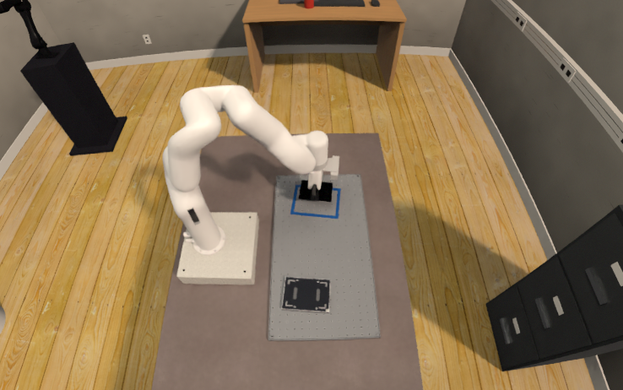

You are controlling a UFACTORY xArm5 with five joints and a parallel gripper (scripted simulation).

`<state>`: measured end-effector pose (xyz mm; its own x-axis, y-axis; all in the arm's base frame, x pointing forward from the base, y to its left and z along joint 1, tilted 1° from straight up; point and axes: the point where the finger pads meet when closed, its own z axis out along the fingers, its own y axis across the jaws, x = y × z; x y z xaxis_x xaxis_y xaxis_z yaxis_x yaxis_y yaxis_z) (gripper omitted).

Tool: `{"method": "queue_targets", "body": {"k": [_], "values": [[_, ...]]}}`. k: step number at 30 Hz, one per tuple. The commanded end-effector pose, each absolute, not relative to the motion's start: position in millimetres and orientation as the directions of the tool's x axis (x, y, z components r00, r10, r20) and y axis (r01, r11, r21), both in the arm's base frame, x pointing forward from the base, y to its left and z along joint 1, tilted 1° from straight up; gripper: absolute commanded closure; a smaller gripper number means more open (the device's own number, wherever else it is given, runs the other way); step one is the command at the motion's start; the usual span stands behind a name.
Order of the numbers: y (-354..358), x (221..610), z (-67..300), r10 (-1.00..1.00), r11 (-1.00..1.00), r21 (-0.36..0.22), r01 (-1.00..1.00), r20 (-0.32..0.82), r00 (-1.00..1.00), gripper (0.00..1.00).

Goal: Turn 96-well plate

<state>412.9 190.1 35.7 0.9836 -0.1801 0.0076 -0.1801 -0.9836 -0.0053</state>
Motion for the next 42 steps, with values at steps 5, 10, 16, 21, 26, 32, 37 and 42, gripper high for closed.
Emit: {"method": "queue_targets", "body": {"k": [5,10,16,21,26,32,37,42], "values": [[191,415,27,-0.18,-0.984,-0.004,-0.18,0.016,0.984,1.0],[191,415,18,-0.18,-0.984,-0.004,-0.18,0.016,0.984,1.0],[191,415,12,-0.18,-0.984,-0.004,-0.18,0.016,0.984,1.0],[191,415,3,-0.18,-0.984,-0.004,-0.18,0.016,0.984,1.0],[191,415,-5,-0.18,-0.984,-0.004,-0.18,0.016,0.984,1.0],[191,416,-13,-0.18,-0.984,-0.004,-0.18,0.016,0.984,1.0],[191,416,-18,-0.18,-0.984,-0.003,-0.18,0.016,0.984,1.0],[191,416,-18,-0.18,-0.984,-0.003,-0.18,0.016,0.984,1.0]]}}
